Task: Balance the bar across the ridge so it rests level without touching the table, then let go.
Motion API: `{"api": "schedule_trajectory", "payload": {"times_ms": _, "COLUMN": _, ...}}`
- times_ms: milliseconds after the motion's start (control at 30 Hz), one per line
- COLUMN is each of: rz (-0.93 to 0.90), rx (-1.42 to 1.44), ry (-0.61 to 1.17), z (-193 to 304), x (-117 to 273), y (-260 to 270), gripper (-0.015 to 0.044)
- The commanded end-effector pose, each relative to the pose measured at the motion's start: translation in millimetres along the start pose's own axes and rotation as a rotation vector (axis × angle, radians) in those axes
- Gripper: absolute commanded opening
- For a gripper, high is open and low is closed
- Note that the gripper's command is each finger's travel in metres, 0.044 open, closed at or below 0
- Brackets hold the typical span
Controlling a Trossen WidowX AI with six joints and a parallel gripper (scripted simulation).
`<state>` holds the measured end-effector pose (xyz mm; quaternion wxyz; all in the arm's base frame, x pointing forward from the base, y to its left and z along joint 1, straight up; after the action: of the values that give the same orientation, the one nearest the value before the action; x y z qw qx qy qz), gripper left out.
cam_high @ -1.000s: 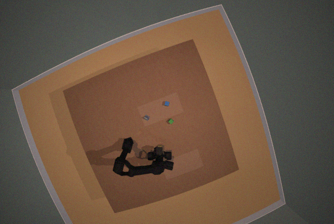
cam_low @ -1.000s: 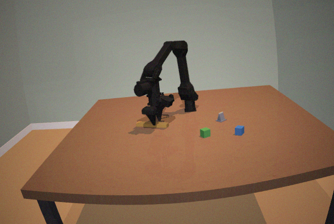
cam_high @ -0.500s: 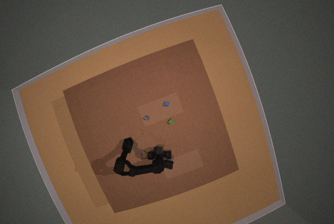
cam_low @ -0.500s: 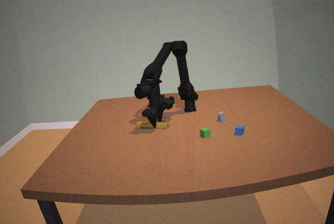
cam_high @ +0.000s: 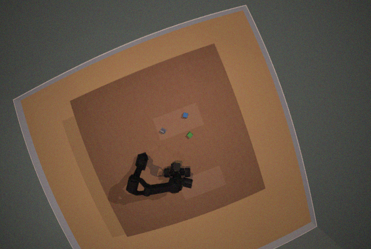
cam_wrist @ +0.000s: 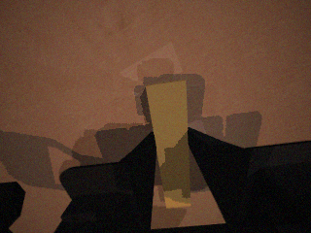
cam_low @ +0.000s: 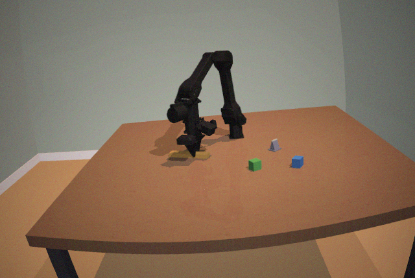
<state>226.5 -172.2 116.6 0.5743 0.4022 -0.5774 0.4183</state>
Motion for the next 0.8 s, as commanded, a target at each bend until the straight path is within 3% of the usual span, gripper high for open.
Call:
{"api": "schedule_trajectory", "payload": {"times_ms": 0, "rz": 0.0, "rx": 0.0, "ry": 0.0, "z": 0, "x": 0, "y": 0, "gripper": 0.0111}}
{"api": "schedule_trajectory", "payload": {"times_ms": 167, "rz": 0.0, "rx": 0.001, "ry": 0.0, "z": 0, "x": 8, "y": -1, "gripper": 0.0}}
{"api": "schedule_trajectory", "payload": {"times_ms": 767, "rz": 0.001, "rx": 0.004, "ry": -0.001, "z": 1, "x": 54, "y": -4, "gripper": 0.0}}
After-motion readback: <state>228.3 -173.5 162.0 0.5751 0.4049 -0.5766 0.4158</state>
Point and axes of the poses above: the point midway between the two fingers, 35 mm back from their tips, its own x axis back along the fingers, its own y axis across the jaws, z = x × y, the point moved 7 cm from there along x, back along the fingers
